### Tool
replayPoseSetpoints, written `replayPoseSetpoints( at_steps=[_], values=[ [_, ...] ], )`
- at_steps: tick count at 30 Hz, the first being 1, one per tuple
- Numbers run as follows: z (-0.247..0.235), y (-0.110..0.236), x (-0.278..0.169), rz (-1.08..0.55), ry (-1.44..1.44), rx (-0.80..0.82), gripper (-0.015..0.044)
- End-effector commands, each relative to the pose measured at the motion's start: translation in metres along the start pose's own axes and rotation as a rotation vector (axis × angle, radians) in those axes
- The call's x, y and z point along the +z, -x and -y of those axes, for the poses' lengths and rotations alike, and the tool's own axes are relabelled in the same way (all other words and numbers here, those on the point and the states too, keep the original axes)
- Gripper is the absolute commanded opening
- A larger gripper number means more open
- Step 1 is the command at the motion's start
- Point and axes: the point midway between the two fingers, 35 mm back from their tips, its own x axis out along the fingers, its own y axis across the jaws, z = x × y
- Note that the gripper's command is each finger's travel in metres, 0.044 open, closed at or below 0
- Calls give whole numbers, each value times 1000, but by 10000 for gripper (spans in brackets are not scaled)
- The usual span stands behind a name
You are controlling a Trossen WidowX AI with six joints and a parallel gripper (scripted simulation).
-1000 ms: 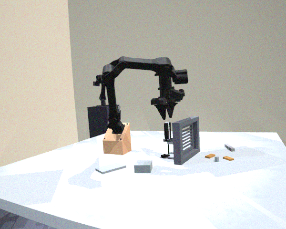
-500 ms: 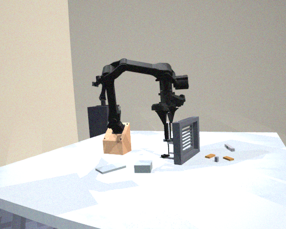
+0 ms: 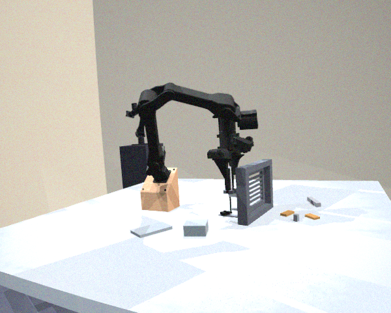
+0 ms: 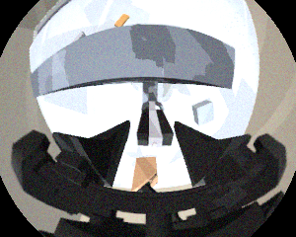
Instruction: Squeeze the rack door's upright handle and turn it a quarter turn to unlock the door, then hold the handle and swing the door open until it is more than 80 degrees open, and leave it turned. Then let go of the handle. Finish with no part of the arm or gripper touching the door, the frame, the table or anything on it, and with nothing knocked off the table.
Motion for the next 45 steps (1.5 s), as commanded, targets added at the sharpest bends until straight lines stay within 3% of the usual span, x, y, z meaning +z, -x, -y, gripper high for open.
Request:
replayPoseSetpoints(
  at_steps=[1, 8, 15, 28, 33, 45],
  values=[
    [1, -7, -1, -3, 3, -5, 294],
    [2, -16, -2, -3, 3, -6, 294],
    [2, -16, -2, -3, 3, -6, 110],
    [2, -16, -2, -3, 3, -6, 23],
    [2, -16, -2, -3, -29, -6, 21],
    [2, -16, -2, -1, -612, -7, 21]
  ],
)
